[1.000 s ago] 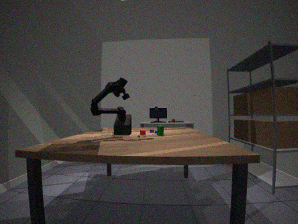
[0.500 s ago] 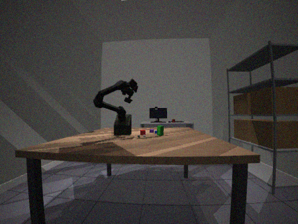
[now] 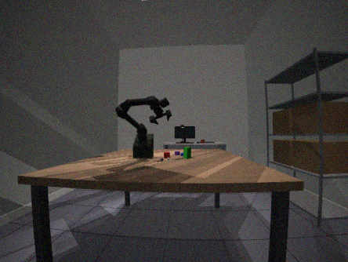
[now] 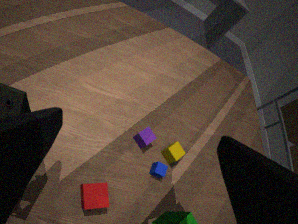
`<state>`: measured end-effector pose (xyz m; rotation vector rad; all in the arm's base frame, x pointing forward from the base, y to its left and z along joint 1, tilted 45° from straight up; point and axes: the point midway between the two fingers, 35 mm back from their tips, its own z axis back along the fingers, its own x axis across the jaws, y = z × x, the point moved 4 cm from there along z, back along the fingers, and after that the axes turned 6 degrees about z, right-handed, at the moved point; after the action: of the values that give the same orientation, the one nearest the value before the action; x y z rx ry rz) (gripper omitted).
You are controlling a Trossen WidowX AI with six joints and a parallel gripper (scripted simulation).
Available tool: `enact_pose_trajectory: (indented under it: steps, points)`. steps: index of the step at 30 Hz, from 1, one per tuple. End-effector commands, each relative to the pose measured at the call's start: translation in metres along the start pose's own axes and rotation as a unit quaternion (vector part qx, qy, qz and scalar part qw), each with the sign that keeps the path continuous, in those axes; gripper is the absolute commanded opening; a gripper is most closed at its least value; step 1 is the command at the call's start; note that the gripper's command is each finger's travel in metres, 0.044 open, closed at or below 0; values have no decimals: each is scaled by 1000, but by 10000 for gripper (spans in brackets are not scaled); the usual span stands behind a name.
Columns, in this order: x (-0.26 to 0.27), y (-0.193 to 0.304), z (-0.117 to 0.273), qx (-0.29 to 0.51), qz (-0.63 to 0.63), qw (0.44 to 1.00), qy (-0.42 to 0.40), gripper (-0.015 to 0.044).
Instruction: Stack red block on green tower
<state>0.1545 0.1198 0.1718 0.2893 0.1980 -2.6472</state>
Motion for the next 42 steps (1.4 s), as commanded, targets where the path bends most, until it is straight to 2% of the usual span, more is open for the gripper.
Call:
enact_pose_trajectory:
  steps: [1, 13, 26, 42]
  points:
    - [-5, 25, -34, 107, -184, 976, -39, 440]
    - [0, 68, -79, 291, -436, 852, -17, 440]
    - [16, 107, -114, 444, -592, 664, 104, 440]
    - [14, 104, -121, 446, -594, 661, 106, 440]
